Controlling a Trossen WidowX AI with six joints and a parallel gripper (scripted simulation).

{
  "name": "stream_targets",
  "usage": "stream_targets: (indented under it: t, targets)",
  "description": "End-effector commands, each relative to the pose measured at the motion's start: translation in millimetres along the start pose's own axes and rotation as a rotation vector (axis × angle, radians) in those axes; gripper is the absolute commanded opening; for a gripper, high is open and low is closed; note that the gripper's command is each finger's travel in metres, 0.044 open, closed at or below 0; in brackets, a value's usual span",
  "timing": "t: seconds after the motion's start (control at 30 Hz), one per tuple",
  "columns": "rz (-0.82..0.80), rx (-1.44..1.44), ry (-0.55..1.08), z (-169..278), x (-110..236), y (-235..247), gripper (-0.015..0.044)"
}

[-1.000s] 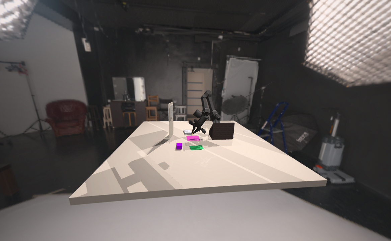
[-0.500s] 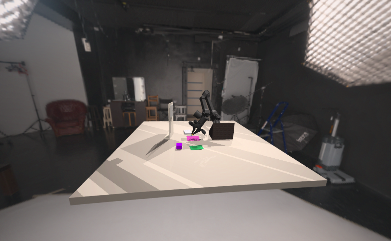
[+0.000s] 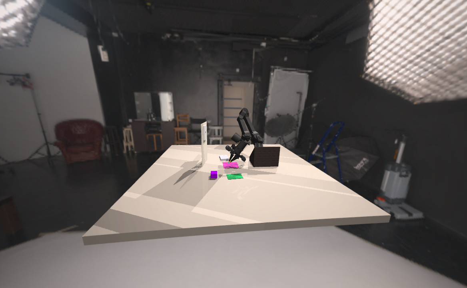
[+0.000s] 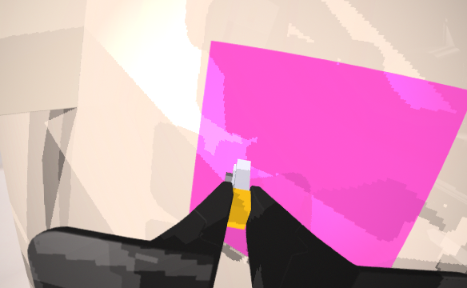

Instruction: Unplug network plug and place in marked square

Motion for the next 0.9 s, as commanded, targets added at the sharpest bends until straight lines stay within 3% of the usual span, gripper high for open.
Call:
stream_targets:
  t: [0.0, 0.87]
  targets:
    - [0.008, 0.009, 0.003, -0.8, -1.7, -4.3, 0.0000]
    - [0.005, 0.011, 0.000, -5.7, -9.0, -6.6, 0.0000]
Point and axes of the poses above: the point midway between the two fingers, 35 mm back from their tips, its own x axis back along the fingers, its own y axis across the jaws, z = x × y, the point moved 5 cm from there along x, back along the fingers, and after that the axes turned 12 degrees about -x, right-handed, at the moved point
